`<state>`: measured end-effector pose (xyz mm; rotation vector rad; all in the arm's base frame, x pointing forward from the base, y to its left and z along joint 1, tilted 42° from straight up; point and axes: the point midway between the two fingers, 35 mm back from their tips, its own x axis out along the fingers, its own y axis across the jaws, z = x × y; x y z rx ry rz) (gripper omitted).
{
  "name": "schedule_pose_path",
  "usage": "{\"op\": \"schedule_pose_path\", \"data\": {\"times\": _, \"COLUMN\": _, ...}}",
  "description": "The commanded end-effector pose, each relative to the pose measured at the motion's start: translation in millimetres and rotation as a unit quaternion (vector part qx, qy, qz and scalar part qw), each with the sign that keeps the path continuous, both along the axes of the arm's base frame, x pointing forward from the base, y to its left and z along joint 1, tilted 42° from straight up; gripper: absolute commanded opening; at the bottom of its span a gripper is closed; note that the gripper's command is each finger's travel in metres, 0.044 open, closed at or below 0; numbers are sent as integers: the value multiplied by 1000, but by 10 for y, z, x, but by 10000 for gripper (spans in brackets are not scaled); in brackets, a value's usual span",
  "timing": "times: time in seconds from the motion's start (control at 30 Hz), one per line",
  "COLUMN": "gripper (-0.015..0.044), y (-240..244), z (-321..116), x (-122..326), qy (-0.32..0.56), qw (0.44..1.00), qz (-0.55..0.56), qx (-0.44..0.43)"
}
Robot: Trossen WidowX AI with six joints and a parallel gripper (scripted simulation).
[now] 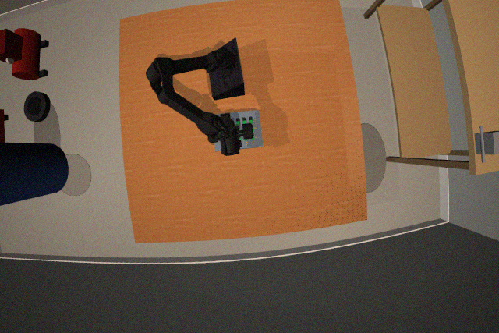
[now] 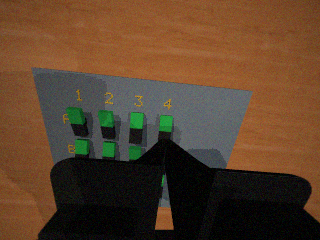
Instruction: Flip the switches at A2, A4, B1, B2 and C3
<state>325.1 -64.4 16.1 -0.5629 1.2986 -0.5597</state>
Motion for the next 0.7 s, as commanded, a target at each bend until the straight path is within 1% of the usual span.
{"op": "schedule_pose_path", "data": {"times": 0.0, "gripper": 0, "y": 239, "z": 264, "x": -22, "qy": -18, "qw": 1000, "qz": 12, "qx": 0}}
{"op": "schedule_pose_path", "data": {"times": 0.07, "gripper": 0, "y": 239, "z": 264, "x": -22, "qy": -18, "qw": 1000, "qz": 12, "qx": 0}}
{"op": "schedule_pose_path", "data": {"times": 0.13, "gripper": 0, "y": 329, "z": 170, "x": -58, "qy": -17, "qw": 1000, "qz": 12, "qx": 2}}
{"op": "schedule_pose_path", "data": {"times": 0.27, "gripper": 0, "y": 779, "z": -338, "x": -373, "qy": -16, "qw": 1000, "qz": 12, "qx": 6}}
{"op": "schedule_pose_path", "data": {"times": 0.33, "gripper": 0, "y": 894, "z": -488, "x": -510, "qy": -17, "qw": 1000, "qz": 12, "qx": 3}}
{"op": "schedule_pose_path", "data": {"times": 0.57, "gripper": 0, "y": 894, "z": -521, "x": -523, "qy": -17, "qw": 1000, "qz": 13, "qx": 3}}
{"op": "schedule_pose_path", "data": {"times": 0.67, "gripper": 0, "y": 725, "z": -707, "x": -471, "qy": -24, "qw": 1000, "qz": 19, "qx": 2}}
